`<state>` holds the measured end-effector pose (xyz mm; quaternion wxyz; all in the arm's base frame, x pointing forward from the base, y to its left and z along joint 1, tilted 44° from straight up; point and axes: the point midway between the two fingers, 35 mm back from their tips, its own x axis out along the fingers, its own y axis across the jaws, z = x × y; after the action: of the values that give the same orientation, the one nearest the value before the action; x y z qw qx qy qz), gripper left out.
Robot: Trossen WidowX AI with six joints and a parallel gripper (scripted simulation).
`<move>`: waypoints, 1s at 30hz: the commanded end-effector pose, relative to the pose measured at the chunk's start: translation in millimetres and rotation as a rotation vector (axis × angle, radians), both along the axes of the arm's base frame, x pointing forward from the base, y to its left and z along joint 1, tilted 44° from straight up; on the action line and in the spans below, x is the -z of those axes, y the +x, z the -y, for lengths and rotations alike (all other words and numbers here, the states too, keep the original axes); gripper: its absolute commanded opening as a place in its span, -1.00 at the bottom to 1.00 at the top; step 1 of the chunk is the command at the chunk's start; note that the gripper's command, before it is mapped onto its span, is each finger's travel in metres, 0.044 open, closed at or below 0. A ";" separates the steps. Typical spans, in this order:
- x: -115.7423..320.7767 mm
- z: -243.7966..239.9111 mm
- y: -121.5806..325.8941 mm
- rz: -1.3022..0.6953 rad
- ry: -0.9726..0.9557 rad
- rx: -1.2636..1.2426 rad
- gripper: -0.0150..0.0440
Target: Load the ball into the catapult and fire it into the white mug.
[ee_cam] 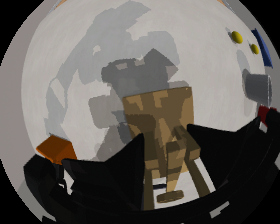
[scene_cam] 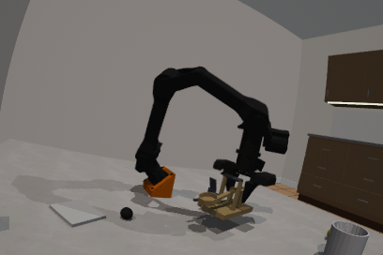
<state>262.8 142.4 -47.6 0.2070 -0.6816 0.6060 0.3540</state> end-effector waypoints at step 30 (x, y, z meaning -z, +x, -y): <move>6.5 3.6 24.8 0.438 0.018 0.458 -0.49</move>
<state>287.1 140.5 -51.8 0.4138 -0.5812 0.6846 0.1491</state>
